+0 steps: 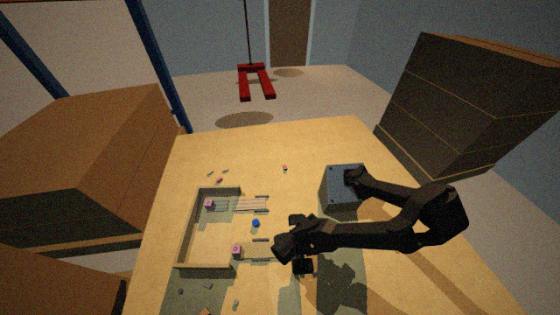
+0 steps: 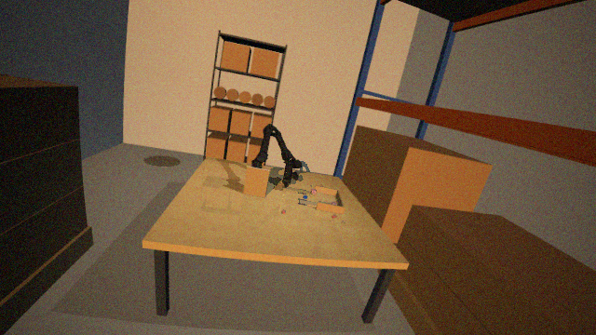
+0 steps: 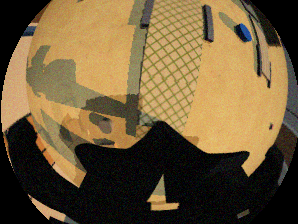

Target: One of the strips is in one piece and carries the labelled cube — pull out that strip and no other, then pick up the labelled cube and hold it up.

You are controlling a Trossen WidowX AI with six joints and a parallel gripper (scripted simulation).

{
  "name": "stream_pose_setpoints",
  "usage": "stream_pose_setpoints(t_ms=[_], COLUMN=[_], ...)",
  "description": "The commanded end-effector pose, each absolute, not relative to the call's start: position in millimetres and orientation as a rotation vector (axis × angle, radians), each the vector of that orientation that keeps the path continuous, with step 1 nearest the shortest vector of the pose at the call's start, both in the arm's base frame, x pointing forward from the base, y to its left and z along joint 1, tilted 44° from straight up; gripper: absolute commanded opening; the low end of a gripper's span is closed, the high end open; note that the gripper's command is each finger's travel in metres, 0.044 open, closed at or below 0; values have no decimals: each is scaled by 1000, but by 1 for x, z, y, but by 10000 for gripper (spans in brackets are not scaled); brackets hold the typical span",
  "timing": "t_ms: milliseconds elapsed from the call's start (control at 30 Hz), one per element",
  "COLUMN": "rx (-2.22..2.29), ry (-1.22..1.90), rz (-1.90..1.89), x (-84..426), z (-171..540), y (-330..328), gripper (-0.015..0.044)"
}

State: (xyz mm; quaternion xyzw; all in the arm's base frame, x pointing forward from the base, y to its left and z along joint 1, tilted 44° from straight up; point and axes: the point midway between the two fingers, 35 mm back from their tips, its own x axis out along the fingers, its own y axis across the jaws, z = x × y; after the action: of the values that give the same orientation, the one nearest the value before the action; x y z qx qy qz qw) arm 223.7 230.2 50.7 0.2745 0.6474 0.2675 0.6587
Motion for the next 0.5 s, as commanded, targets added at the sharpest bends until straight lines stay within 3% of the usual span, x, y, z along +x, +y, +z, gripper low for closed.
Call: stream_pose_setpoints(t_ms=[0,467], rx=[611,612], ry=[1494,1495], rz=[614,614], x=[209,188], z=[47,47], y=[232,232], gripper=[0,0])
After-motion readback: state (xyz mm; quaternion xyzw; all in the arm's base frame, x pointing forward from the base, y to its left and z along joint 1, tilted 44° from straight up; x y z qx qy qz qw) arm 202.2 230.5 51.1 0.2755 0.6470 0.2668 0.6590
